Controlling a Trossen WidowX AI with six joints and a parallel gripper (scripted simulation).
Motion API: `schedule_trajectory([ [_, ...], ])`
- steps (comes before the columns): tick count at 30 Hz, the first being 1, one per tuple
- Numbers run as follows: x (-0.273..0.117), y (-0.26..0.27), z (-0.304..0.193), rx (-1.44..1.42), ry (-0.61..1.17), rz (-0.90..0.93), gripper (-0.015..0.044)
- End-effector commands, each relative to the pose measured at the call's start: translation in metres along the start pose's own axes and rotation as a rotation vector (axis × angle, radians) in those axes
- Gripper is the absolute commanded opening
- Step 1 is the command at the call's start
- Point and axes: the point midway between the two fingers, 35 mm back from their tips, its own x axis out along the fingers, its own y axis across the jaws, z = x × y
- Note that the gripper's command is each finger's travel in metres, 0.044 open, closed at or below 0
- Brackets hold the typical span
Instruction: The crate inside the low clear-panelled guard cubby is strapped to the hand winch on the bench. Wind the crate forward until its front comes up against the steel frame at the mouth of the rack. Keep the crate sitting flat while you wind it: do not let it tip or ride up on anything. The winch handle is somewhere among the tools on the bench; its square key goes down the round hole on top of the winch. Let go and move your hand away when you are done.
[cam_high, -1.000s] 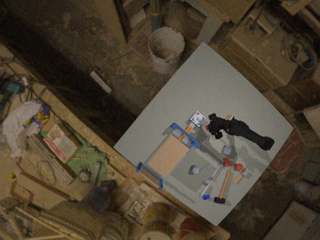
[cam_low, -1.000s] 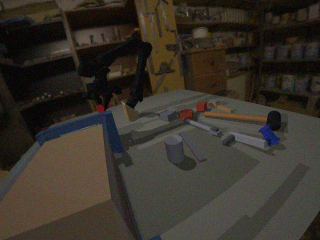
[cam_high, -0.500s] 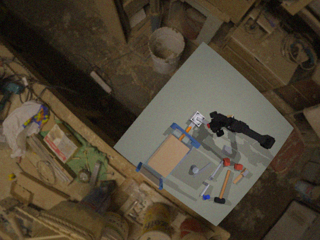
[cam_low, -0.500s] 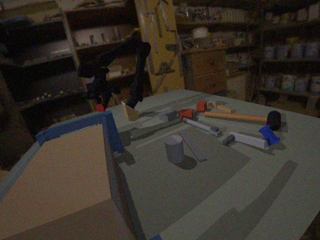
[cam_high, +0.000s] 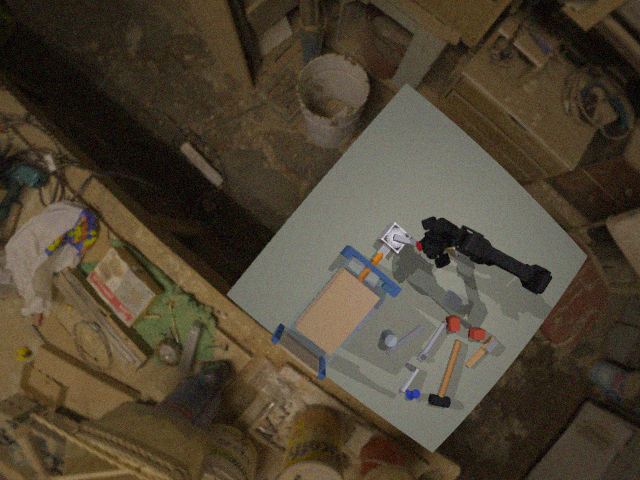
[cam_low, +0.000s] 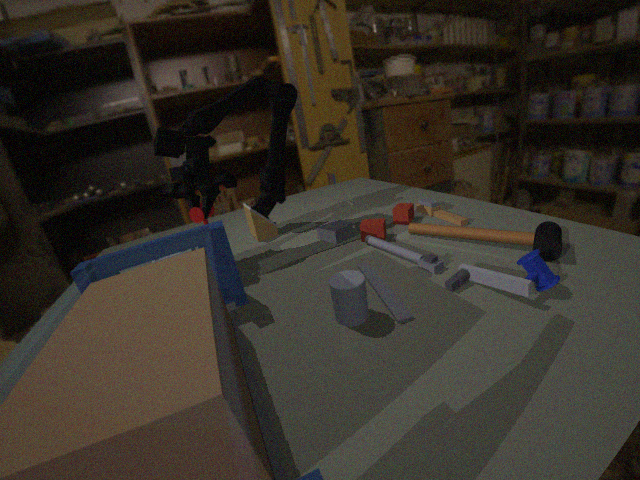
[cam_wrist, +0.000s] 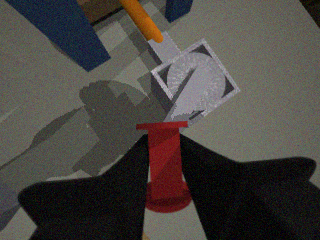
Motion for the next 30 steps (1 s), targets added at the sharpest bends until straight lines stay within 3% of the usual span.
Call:
schedule_trajectory([
  [1,-0.001,-0.016,-0.008,0.009,0.022,-0.033,0.0],
  [30,-0.006,-0.059,-0.015,0.01,0.022,-0.036,0.0],
])
